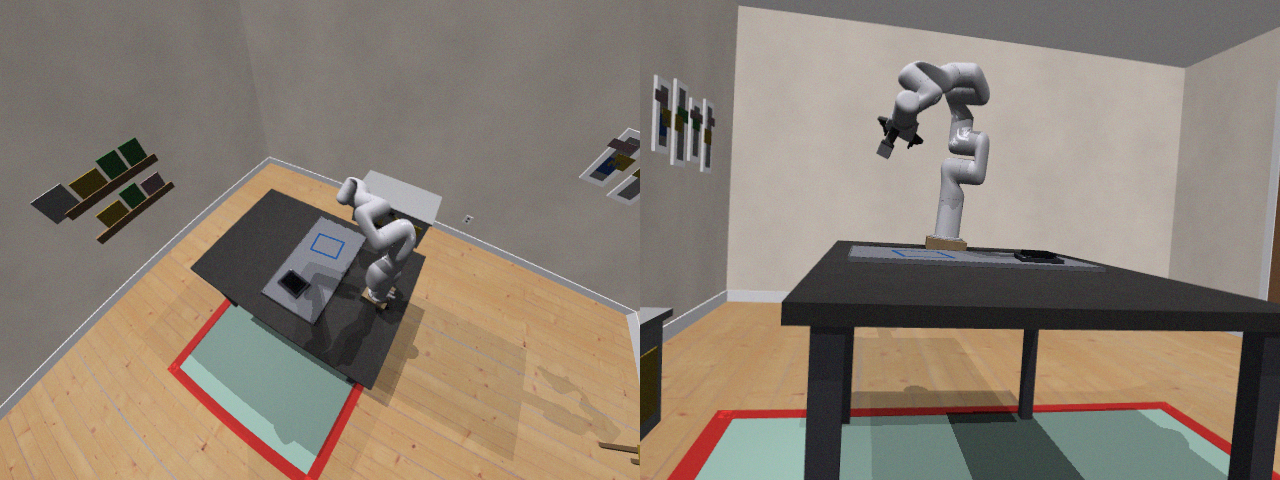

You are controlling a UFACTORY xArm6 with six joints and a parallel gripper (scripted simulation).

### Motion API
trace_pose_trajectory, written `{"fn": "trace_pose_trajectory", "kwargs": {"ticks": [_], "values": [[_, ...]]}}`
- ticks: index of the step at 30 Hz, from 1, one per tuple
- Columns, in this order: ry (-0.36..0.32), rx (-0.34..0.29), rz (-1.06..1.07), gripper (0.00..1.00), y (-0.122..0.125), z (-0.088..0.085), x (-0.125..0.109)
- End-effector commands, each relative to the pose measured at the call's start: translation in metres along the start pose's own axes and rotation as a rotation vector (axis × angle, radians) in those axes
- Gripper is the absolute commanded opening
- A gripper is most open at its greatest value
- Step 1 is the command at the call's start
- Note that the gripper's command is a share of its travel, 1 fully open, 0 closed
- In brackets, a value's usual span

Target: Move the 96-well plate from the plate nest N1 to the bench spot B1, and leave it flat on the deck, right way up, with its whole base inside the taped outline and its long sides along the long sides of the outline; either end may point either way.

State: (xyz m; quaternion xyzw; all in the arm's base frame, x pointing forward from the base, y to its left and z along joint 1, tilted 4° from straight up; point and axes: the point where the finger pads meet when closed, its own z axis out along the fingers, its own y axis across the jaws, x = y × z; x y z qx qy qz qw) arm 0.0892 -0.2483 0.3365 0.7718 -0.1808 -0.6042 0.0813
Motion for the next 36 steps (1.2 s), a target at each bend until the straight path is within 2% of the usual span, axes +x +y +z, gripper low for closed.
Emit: {"fn": "trace_pose_trajectory", "kwargs": {"ticks": [1,17,20,25,28,32,34,36], "values": [[0.003,0.001,0.002,1.00,0.000,0.000,-0.001],[0.003,0.001,0.002,1.00,0.000,0.000,-0.001],[0.098,-0.030,-0.004,1.00,-0.005,-0.009,0.011],[0.101,-0.031,-0.005,1.00,-0.014,-0.020,0.026],[0.196,-0.056,-0.014,1.00,-0.021,-0.028,0.036],[0.196,-0.056,-0.014,1.00,-0.031,-0.039,0.050],[0.196,-0.056,-0.014,1.00,-0.031,-0.039,0.050],[0.262,-0.068,-0.021,1.00,-0.036,-0.045,0.056]]}}
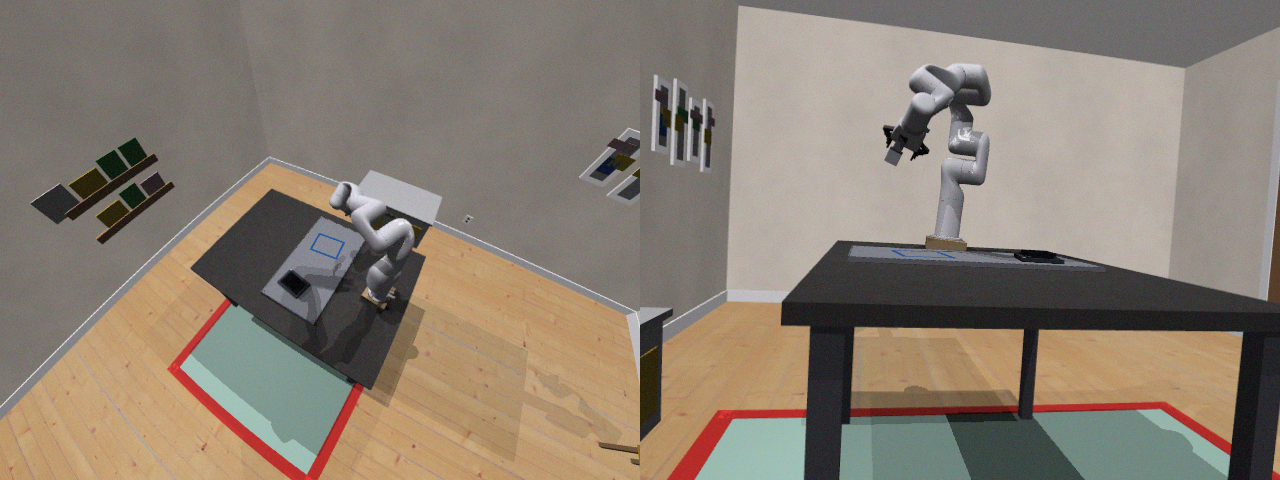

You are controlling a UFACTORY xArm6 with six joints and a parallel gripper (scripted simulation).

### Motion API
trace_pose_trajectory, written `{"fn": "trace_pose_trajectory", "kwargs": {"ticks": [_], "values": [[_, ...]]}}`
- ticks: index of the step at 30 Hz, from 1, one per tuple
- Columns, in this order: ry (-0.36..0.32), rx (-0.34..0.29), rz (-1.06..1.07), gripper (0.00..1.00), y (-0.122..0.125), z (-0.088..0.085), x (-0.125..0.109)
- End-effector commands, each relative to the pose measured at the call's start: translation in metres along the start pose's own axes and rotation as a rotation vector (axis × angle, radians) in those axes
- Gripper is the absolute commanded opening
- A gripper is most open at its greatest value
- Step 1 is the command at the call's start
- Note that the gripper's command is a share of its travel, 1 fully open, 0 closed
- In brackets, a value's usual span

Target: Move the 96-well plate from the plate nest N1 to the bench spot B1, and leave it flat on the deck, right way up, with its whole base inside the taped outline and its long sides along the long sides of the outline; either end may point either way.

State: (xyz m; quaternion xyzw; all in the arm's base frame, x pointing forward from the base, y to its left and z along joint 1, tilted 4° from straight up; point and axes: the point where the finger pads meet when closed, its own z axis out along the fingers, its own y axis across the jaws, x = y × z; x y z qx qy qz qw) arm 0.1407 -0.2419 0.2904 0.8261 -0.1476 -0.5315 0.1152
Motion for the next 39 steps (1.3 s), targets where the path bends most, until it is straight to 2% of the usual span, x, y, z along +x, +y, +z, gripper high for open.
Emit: {"fn": "trace_pose_trajectory", "kwargs": {"ticks": [1,7,10,16,19,25,28,35,37,39], "values": [[0.095,-0.016,-0.005,1.00,-0.007,-0.009,0.012],[0.095,-0.016,-0.005,1.00,-0.020,-0.020,0.030],[0.188,-0.025,-0.014,1.00,-0.028,-0.027,0.040],[0.188,-0.025,-0.014,1.00,-0.040,-0.037,0.053],[0.279,-0.026,-0.024,1.00,-0.049,-0.044,0.062],[0.279,-0.026,-0.024,1.00,-0.067,-0.057,0.079],[0.368,-0.020,-0.034,1.00,-0.077,-0.065,0.087],[0.368,-0.020,-0.034,1.00,-0.094,-0.077,0.100],[0.434,-0.010,-0.042,1.00,-0.102,-0.082,0.104],[0.454,-0.006,-0.044,1.00,-0.109,-0.087,0.109]]}}
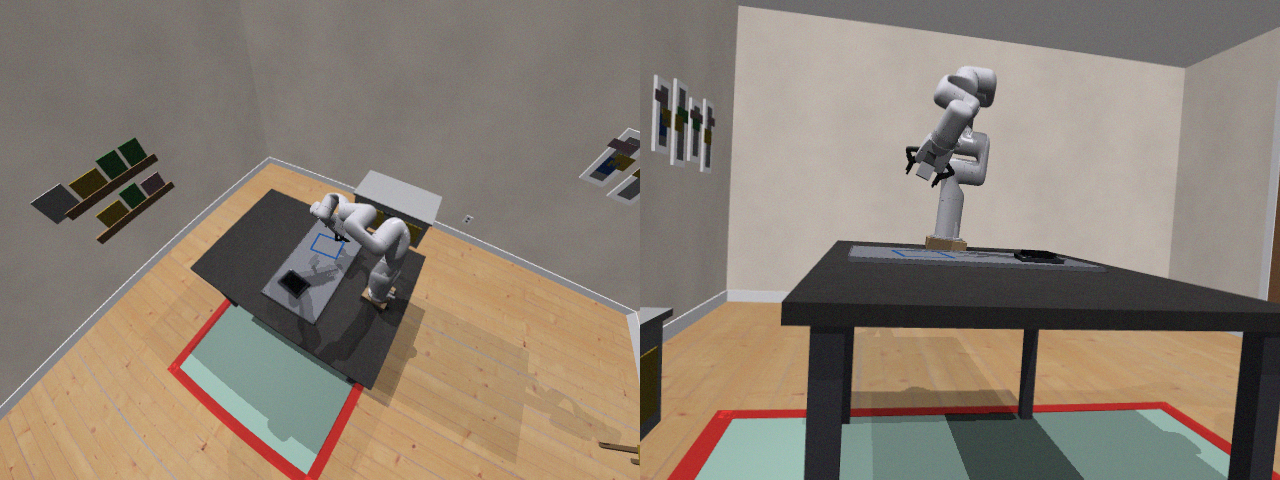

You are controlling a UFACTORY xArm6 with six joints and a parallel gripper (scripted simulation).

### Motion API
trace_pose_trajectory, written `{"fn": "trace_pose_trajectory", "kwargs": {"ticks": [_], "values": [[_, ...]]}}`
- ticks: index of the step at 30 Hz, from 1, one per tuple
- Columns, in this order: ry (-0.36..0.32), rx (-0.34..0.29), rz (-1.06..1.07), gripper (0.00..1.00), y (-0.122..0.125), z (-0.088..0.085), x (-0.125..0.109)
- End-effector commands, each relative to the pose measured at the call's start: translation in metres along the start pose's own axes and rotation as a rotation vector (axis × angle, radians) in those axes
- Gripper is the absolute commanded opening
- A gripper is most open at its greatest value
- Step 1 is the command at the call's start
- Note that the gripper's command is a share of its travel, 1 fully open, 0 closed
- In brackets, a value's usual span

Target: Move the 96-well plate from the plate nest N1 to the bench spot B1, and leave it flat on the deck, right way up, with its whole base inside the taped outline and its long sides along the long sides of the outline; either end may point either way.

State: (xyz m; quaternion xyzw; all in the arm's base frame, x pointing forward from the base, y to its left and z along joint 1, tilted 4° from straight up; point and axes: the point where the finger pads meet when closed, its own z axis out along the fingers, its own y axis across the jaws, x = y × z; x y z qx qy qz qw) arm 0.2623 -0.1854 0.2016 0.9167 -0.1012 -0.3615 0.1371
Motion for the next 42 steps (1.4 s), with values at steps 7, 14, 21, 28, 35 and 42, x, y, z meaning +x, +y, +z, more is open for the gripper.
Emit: {"fn": "trace_pose_trajectory", "kwargs": {"ticks": [7,14,21,28,35,42], "values": [[0.122,0.023,-0.005,1.00,-0.032,-0.015,0.029],[0.141,0.027,-0.006,1.00,-0.051,-0.023,0.044],[0.220,0.054,-0.010,1.00,-0.075,-0.033,0.059],[0.251,0.067,-0.011,1.00,-0.091,-0.039,0.069],[0.296,0.087,-0.013,1.00,-0.121,-0.051,0.084],[0.368,0.125,-0.014,1.00,-0.146,-0.062,0.095]]}}
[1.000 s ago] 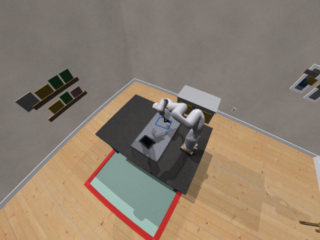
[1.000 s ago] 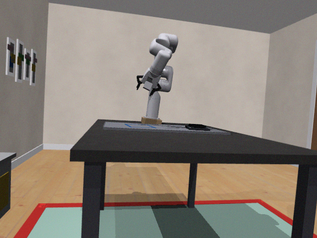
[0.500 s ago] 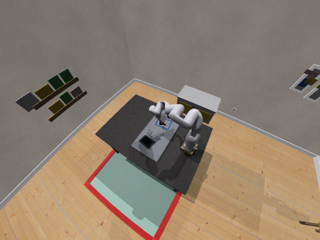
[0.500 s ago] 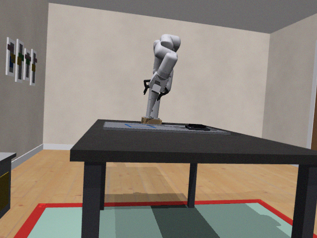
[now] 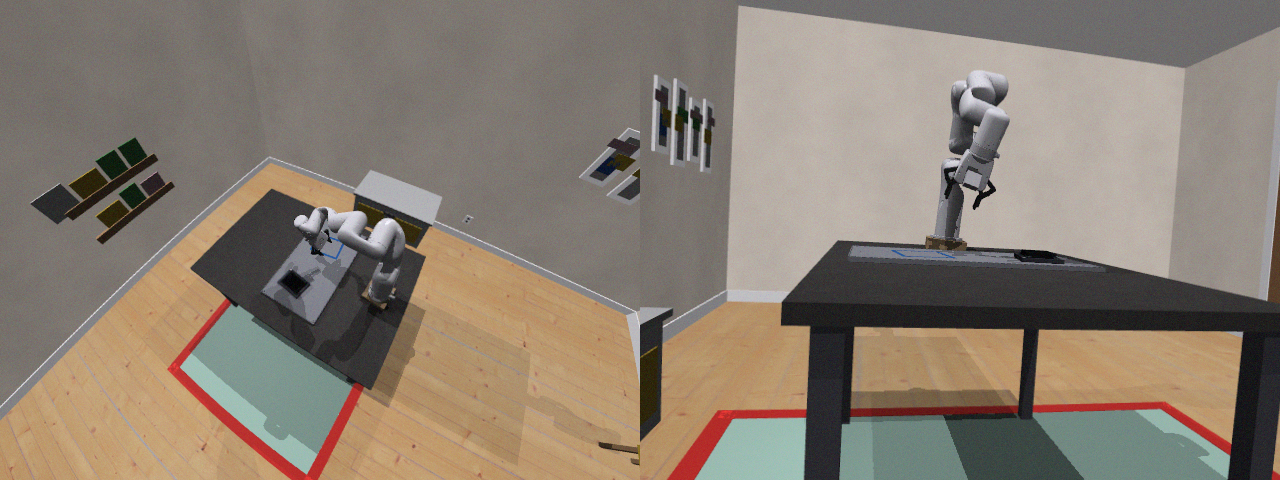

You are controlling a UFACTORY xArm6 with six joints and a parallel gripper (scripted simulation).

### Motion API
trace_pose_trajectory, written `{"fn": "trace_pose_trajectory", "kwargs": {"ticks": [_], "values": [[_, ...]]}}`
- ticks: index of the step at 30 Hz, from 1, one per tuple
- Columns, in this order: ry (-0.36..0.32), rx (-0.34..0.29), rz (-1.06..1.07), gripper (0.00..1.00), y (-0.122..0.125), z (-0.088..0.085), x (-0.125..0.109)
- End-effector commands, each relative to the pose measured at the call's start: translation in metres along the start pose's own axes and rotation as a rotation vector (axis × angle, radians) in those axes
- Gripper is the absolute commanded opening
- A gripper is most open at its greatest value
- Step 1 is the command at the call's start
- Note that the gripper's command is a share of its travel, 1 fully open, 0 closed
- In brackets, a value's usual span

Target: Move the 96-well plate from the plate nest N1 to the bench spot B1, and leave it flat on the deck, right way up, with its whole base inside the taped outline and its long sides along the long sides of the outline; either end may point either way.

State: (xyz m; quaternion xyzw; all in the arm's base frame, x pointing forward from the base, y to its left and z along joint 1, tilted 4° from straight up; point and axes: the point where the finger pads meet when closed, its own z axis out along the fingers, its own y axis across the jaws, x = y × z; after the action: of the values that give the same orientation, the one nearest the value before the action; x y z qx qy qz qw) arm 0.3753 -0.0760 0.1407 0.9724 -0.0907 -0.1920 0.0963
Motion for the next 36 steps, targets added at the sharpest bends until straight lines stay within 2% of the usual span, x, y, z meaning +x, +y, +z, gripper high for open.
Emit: {"fn": "trace_pose_trajectory", "kwargs": {"ticks": [1,3,6,13,16,23,26,31,33,36], "values": [[0.020,0.008,0.000,1.00,-0.014,-0.003,0.009],[0.020,0.008,0.000,1.00,-0.019,-0.003,0.011],[0.088,0.050,0.004,1.00,-0.032,-0.005,0.017],[0.088,0.051,0.004,1.00,-0.059,-0.009,0.029],[0.152,0.097,0.011,1.00,-0.073,-0.011,0.034],[0.152,0.098,0.011,1.00,-0.095,-0.015,0.041],[0.211,0.148,0.020,1.00,-0.109,-0.017,0.045],[0.211,0.149,0.020,1.00,-0.131,-0.021,0.051],[0.257,0.195,0.031,1.00,-0.141,-0.023,0.054],[0.265,0.203,0.033,1.00,-0.146,-0.024,0.055]]}}
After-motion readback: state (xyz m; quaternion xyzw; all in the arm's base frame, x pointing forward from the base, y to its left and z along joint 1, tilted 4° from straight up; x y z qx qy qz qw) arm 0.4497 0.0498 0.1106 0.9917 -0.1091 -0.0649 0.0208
